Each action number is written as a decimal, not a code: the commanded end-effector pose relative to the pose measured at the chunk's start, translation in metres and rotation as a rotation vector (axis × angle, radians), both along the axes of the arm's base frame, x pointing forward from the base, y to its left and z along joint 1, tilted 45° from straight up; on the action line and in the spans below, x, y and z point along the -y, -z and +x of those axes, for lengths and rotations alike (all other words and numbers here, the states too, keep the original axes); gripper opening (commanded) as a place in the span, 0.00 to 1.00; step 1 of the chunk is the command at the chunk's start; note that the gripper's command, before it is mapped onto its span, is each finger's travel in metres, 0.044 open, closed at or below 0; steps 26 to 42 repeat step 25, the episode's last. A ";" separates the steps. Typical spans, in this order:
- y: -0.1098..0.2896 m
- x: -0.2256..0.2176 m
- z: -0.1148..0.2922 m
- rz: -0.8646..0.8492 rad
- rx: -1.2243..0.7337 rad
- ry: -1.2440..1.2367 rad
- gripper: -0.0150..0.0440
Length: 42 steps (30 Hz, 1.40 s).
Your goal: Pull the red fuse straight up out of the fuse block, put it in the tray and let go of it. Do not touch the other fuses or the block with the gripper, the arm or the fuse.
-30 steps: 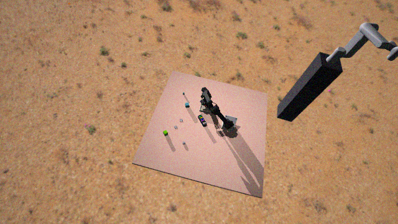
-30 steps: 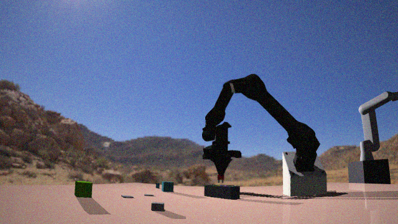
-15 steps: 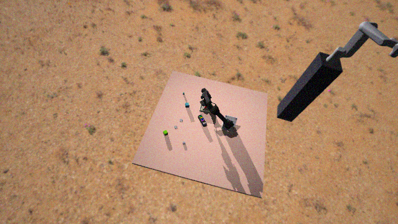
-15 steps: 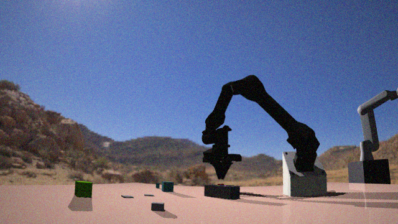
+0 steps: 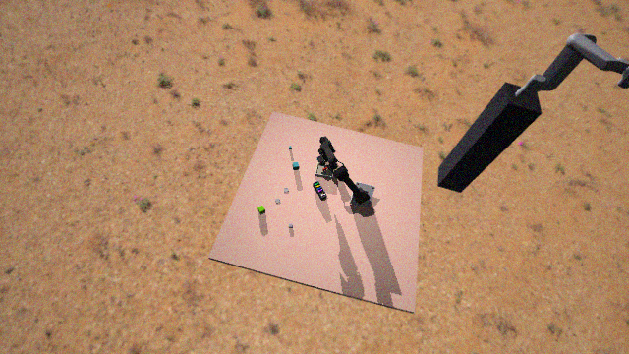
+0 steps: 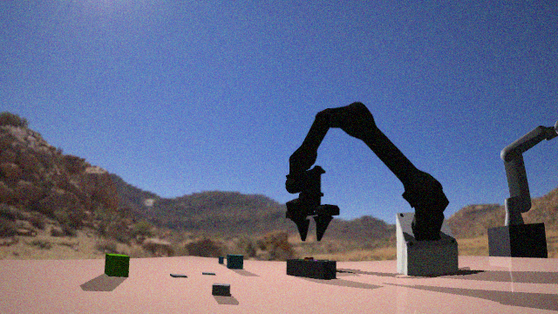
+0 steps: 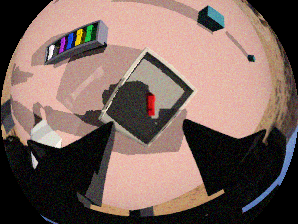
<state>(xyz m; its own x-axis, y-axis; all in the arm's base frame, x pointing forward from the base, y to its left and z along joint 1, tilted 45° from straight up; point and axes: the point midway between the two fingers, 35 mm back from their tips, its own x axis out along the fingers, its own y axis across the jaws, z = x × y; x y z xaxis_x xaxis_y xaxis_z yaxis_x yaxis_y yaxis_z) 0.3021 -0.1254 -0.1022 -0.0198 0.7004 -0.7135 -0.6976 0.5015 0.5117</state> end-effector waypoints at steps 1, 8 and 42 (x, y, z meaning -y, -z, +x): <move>-0.005 0.004 0.002 -0.005 0.006 -0.008 0.81; -0.004 0.002 0.001 -0.001 0.001 -0.004 0.81; -0.004 0.002 0.001 -0.001 0.001 -0.004 0.81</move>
